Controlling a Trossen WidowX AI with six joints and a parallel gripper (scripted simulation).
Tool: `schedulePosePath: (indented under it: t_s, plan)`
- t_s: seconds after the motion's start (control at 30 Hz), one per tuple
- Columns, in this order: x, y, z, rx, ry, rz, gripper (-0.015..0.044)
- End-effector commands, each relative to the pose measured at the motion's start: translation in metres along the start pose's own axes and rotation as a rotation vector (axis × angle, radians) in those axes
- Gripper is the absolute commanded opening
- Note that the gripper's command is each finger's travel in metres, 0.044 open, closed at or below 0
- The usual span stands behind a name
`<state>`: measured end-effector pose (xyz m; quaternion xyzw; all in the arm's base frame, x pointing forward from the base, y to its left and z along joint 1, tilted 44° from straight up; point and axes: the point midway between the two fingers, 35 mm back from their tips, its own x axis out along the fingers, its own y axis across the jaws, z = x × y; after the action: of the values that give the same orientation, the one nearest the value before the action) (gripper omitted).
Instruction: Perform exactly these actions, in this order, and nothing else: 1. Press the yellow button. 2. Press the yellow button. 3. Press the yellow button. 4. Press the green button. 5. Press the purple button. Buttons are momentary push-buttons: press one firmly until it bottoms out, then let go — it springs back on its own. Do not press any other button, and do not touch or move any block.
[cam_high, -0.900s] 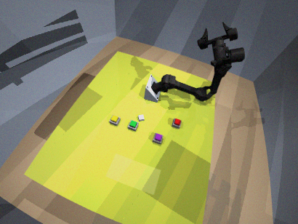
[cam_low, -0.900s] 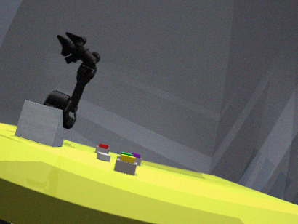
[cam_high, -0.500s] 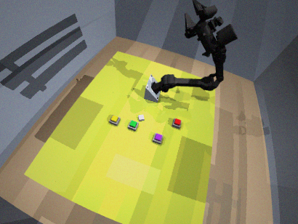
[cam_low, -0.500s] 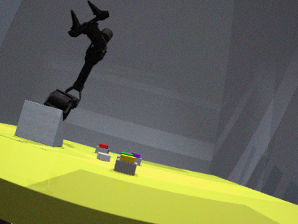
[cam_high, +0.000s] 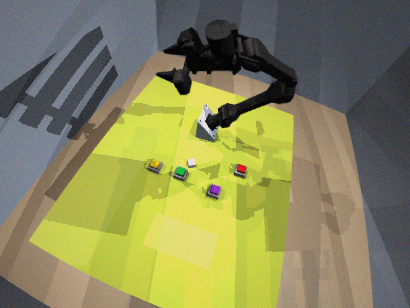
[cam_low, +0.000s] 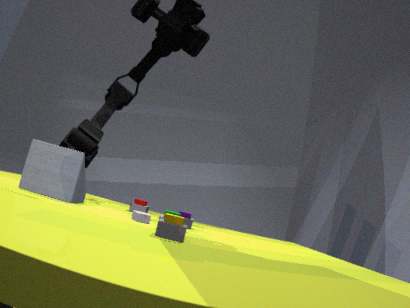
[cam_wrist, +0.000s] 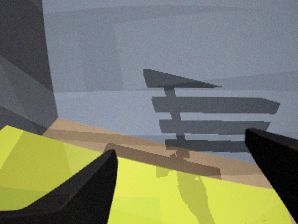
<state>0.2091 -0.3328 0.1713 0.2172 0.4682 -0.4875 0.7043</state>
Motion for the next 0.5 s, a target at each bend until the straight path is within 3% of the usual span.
schedulePosePath:
  t_s: [0.0,0.23,0.47]
  plan:
    - [0.037,0.048,-0.027,-0.279,0.199,0.165,0.04]
    - [0.087,0.132,-0.104,-0.724,0.544,0.575,0.04]
    - [0.106,0.192,-0.183,-0.96,0.781,1.036,0.04]
